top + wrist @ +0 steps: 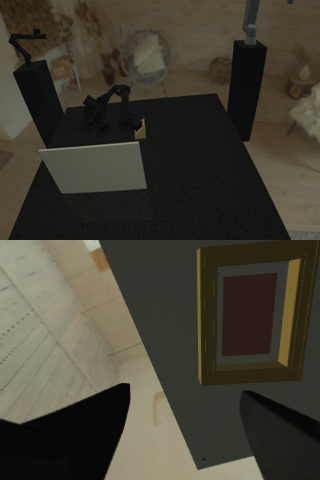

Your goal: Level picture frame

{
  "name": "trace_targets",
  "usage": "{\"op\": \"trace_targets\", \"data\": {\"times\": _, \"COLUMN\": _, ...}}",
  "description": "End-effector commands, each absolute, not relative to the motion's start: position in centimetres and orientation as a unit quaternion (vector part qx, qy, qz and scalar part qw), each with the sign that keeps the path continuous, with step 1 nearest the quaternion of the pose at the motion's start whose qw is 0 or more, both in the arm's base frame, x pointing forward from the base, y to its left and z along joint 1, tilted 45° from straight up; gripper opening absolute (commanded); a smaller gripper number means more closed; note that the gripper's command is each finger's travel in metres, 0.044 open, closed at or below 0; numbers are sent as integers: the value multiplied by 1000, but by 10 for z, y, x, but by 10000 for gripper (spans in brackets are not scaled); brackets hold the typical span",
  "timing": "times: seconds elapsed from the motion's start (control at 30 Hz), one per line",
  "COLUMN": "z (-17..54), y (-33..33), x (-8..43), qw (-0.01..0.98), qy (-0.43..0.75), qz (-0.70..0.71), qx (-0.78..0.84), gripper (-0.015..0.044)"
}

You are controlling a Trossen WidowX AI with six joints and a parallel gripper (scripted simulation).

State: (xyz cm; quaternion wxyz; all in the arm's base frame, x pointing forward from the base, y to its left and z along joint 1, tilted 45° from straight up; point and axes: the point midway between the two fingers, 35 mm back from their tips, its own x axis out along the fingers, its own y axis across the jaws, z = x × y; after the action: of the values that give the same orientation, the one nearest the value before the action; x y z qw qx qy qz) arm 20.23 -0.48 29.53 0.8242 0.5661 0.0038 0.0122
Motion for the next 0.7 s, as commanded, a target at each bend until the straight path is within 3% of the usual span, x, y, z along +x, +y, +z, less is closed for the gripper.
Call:
{"op": "trace_targets", "data": {"times": 0.0, "z": 295, "y": -4, "x": 202, "qw": 823, "qy": 4, "qz": 13, "qx": 568, "gripper": 260}}
{"op": "trace_targets", "data": {"times": 0.47, "z": 295, "y": -5, "x": 204, "qw": 825, "qy": 4, "qz": 12, "qx": 565, "gripper": 260}}
{"op": "trace_targets", "data": {"times": 0.67, "z": 277, "y": -16, "x": 254, "qw": 844, "qy": 2, "qz": 14, "qx": 536, "gripper": 260}}
